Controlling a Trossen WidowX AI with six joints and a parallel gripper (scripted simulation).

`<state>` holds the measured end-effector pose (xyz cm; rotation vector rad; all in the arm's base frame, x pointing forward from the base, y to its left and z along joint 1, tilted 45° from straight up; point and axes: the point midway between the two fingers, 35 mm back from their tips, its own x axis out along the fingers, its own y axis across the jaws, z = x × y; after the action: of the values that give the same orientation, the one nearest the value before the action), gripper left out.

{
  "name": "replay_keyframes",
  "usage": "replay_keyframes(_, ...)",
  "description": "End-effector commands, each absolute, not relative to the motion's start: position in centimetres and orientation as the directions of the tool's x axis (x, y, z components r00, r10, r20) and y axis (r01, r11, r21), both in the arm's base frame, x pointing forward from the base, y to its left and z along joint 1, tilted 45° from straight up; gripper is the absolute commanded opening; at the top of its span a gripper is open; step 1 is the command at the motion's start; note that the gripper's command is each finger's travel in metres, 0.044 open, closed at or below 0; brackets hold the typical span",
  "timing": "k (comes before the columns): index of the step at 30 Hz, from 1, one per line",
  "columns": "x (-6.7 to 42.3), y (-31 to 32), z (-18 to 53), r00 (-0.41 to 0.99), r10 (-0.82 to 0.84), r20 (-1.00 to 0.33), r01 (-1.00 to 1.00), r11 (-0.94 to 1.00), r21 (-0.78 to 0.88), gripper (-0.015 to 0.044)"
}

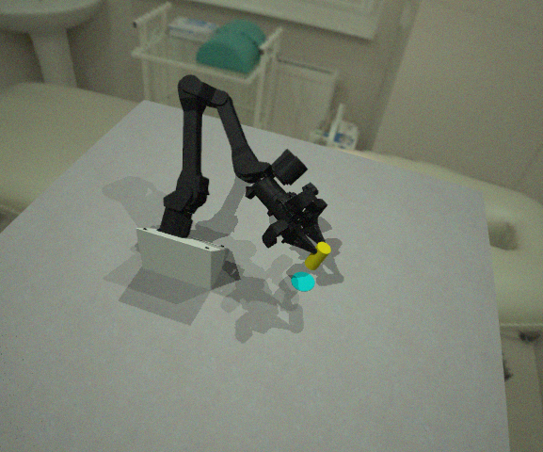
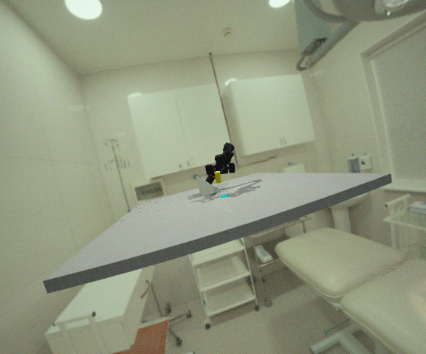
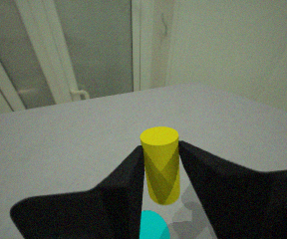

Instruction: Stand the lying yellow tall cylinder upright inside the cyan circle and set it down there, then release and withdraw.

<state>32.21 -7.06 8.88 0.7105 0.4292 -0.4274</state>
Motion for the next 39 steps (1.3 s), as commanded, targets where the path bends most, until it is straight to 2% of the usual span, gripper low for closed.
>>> replay_keyframes(1, 31.8, -7.1, 9.1, 0.841, -0.244, -0.483, 0.507, 0.668, 0.545, 0.0105)
replay_keyframes(26, 30.1, -6.8, 10.5, 0.893, -0.302, -0.332, 0.449, 0.612, 0.651, 0.0105)
replay_keyframes(39, 30.0, -6.8, 10.6, 0.895, -0.304, -0.328, 0.447, 0.610, 0.654, 0.0105)
